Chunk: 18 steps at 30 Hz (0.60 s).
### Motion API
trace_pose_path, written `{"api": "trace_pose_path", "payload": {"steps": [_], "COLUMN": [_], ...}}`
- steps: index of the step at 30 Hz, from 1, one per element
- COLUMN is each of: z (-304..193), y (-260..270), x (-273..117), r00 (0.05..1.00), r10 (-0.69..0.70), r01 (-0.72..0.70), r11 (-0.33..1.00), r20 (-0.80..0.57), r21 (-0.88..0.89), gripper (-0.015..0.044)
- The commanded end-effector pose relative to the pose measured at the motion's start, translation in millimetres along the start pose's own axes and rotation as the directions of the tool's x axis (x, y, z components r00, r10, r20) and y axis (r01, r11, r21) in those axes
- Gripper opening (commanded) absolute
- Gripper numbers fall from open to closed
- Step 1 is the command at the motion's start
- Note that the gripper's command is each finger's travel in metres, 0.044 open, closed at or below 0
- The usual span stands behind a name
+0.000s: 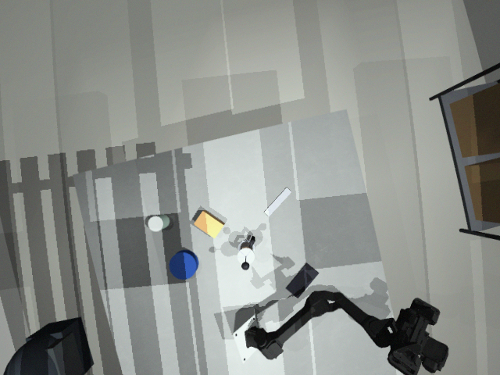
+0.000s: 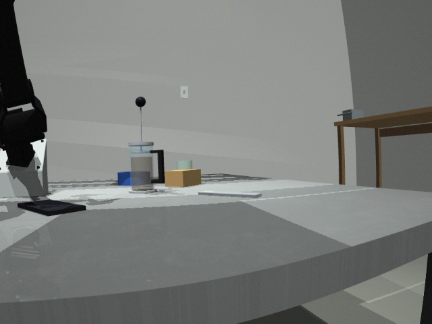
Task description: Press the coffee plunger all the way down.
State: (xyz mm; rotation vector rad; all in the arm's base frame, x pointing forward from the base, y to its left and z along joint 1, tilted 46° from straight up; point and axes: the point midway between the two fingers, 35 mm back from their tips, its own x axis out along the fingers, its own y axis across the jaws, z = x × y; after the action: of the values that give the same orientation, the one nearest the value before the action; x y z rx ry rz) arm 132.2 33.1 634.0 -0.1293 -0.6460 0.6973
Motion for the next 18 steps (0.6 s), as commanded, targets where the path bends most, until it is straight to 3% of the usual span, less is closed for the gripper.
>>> {"api": "trace_pose_path", "payload": {"steps": [1, 8, 18], "z": [4, -36, -163], "y": [51, 146, 224], "x": [3, 17, 33], "r00": [0.999, 0.972, 0.826], "r10": [0.026, 0.024, -0.148], "r01": [-0.028, -0.064, -0.032], "r11": [0.998, 0.984, 0.951], "r20": [-0.035, -0.234, -0.544], "r21": [-0.057, -0.164, -0.308], "gripper": [0.0440, 0.0440, 0.0440]}}
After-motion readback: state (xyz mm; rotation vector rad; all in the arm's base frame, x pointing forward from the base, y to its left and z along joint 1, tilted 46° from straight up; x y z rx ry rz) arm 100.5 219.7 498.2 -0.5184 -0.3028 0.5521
